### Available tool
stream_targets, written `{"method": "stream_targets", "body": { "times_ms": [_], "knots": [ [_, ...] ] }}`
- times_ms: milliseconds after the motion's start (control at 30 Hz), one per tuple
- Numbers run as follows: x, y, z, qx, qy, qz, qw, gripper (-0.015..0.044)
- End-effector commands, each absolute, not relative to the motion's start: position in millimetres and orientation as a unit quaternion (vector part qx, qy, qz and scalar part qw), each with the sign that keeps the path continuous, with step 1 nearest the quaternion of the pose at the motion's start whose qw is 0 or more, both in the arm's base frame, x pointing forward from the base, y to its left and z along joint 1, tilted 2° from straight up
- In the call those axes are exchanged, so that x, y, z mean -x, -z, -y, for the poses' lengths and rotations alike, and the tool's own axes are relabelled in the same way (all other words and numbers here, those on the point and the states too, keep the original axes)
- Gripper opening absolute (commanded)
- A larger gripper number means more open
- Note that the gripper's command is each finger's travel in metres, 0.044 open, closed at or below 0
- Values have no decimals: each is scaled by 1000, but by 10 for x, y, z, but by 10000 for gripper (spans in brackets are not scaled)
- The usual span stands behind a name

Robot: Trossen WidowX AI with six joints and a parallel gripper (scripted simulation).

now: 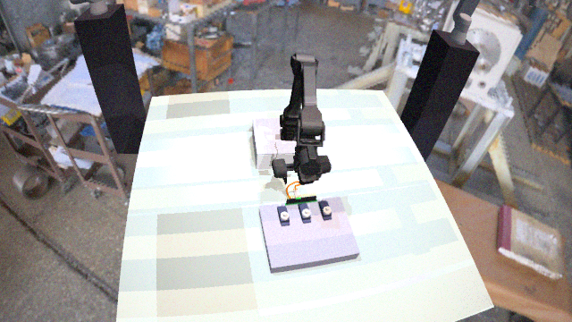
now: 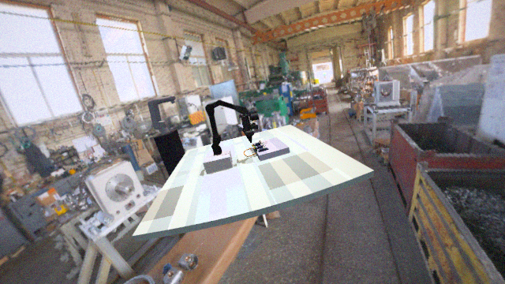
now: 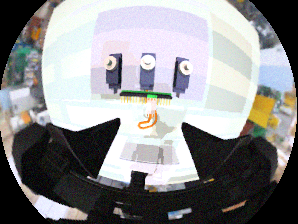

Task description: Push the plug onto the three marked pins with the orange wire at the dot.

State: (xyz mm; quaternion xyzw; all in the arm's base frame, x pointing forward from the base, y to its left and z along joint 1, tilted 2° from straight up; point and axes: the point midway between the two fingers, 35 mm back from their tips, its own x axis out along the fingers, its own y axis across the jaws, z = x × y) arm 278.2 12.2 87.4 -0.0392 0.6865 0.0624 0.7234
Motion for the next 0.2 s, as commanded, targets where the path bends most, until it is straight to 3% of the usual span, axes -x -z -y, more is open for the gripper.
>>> {"method": "stream_targets", "body": {
  "times_ms": [0, 167],
  "knots": [
    [-2783, -882, -120, 40, -63, -686, 724, 440],
    [-2783, -882, -120, 40, -63, -686, 724, 440]
  ]
}}
